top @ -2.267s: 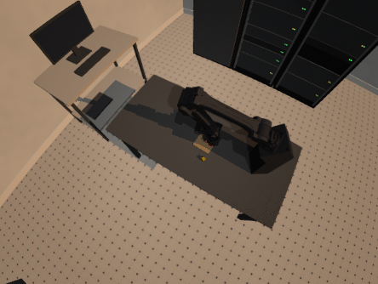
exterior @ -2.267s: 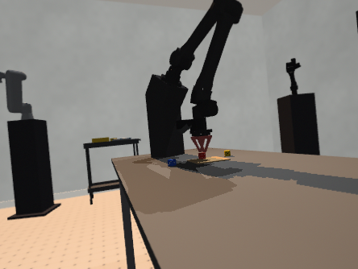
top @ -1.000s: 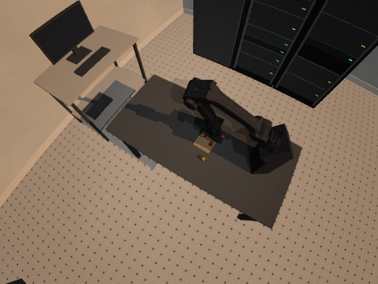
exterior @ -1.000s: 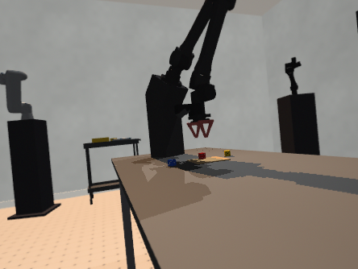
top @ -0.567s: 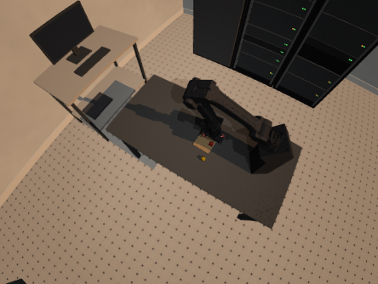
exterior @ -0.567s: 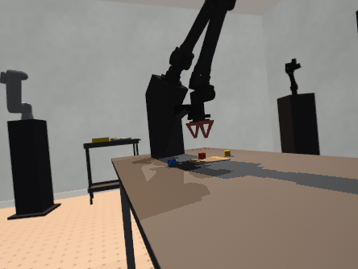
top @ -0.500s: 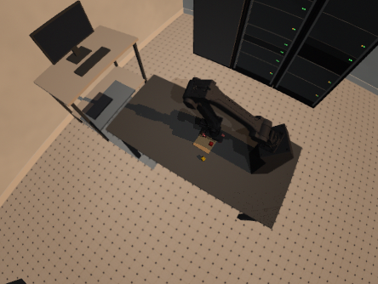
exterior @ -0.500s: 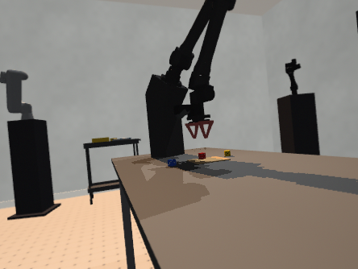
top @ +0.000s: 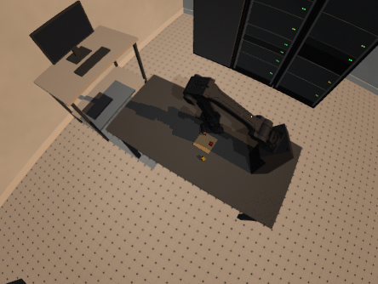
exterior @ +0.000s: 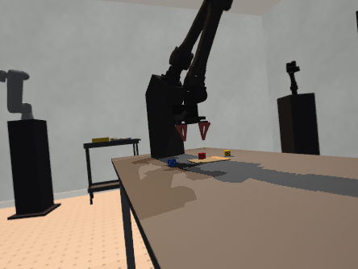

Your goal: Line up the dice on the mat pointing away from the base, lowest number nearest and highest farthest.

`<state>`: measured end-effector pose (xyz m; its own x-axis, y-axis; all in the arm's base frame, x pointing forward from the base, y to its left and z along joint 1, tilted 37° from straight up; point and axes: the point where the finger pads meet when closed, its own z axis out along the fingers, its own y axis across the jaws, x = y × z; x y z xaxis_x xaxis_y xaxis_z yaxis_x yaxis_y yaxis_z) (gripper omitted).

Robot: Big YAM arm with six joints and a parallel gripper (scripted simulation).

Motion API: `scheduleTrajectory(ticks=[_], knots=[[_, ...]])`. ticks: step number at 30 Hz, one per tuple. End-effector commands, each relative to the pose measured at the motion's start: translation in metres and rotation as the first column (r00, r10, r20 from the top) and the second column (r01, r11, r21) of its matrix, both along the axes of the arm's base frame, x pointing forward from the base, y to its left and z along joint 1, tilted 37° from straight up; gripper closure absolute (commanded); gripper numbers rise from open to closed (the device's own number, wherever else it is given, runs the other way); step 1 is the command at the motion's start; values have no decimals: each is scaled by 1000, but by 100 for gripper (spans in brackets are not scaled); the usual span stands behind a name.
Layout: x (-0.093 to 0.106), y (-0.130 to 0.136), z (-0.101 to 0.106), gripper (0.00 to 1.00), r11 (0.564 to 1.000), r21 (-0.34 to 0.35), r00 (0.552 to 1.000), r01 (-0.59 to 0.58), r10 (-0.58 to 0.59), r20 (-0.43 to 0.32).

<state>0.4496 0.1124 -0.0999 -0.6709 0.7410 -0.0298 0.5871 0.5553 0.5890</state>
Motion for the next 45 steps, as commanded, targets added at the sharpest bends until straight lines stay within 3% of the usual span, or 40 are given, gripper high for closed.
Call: scheduleTrajectory(ticks=[1, 8, 14, 22, 24, 26, 27, 28, 29, 31, 32, 34, 35, 39, 41, 45], knots=[[5, -16, -5, 0, 984, -102, 987, -147, 153, 58], [14, -28, -7, 0, 941, -193, 948, -277, 300, 103], [25, -44, -10, 0, 850, -314, 865, -423, 482, 140], [37, -65, -14, 0, 681, -469, 709, -563, 689, 150], [37, -65, -14, 0, 681, -469, 709, -563, 689, 150], [42, -75, -15, 0, 596, -530, 630, -603, 763, 142], [42, -76, -16, 0, 588, -536, 623, -606, 770, 141], [44, -80, -16, 0, 546, -563, 583, -620, 801, 134], [45, -80, -16, 0, 542, -566, 580, -621, 804, 134], [48, -88, -18, 0, 467, -611, 510, -639, 852, 118], [49, -89, -18, 0, 455, -618, 499, -641, 859, 116], [52, -96, -19, 0, 385, -656, 433, -649, 896, 97], [52, -97, -19, 0, 378, -660, 426, -650, 900, 95], [57, -109, -21, 0, 262, -715, 318, -648, 946, 58], [57, -109, -21, 0, 262, -715, 318, -648, 946, 58], [59, -114, -21, 0, 204, -741, 264, -640, 964, 37]])
